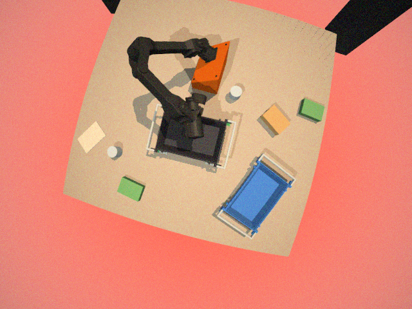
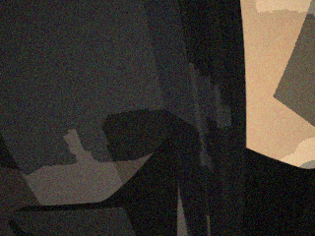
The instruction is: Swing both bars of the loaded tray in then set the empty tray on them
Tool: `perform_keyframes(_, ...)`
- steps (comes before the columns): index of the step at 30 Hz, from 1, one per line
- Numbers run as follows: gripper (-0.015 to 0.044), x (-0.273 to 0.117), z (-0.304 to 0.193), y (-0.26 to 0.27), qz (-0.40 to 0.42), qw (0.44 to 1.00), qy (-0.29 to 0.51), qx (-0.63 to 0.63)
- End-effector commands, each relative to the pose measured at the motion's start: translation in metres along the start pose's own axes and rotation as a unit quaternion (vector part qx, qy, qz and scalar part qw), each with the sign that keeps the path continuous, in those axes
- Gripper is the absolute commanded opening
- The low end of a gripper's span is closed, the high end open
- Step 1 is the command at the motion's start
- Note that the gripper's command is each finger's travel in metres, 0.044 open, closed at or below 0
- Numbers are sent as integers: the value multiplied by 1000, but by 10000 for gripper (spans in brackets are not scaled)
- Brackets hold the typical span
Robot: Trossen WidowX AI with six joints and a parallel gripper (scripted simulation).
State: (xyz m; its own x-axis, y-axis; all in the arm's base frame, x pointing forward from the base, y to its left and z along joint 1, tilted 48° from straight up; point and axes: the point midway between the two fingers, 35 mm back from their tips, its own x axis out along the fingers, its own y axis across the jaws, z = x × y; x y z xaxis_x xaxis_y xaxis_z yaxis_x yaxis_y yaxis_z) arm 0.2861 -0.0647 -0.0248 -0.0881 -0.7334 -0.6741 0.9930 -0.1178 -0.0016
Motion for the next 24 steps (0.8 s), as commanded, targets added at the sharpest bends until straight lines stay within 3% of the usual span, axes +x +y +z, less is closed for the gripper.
perform_keyframes(1, 0, 5, 2, -2, -9, 1000, -1, 0)
perform_keyframes(9, 0, 5, 2, -2, -9, 1000, -1, 0)
perform_keyframes(24, 220, 5, 2, -2, -9, 1000, -1, 0)
